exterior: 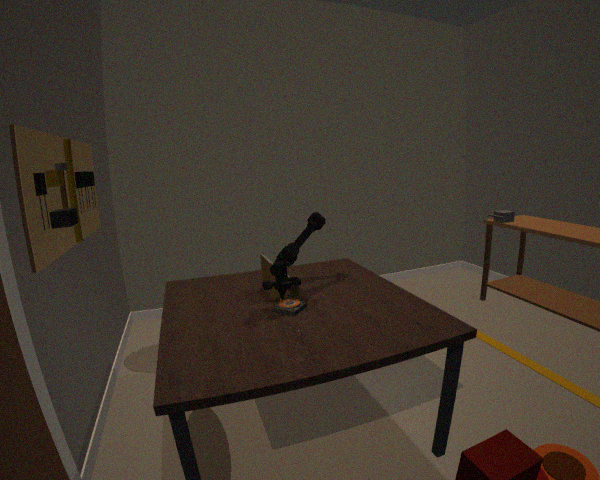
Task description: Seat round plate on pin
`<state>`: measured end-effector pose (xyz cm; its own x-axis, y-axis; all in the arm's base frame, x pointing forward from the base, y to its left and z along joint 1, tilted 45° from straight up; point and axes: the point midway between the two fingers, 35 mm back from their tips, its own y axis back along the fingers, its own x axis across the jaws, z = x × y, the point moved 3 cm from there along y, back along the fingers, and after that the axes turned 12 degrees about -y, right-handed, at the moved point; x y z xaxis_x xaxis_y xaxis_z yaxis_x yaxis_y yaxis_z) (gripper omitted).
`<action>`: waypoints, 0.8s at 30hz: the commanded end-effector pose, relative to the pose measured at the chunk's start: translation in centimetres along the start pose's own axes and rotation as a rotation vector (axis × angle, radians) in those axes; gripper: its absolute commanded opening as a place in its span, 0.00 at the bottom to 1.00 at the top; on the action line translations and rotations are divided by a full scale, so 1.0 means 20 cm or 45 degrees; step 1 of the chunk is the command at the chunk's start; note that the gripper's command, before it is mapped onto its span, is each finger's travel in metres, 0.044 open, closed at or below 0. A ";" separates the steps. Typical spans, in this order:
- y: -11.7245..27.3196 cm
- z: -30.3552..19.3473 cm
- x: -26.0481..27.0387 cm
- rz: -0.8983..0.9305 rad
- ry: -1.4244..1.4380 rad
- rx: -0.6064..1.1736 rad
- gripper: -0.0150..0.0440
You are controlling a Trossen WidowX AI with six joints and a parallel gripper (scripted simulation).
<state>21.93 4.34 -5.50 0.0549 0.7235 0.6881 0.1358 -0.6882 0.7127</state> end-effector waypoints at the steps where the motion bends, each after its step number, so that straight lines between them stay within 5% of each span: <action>1: -0.01 0.00 0.00 0.009 -0.010 0.000 0.25; 24: -0.01 0.11 -0.09 0.008 -0.008 -0.002 0.25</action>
<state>23.43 3.54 -6.89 0.0726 0.7146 0.6958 0.1356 -0.6982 0.7030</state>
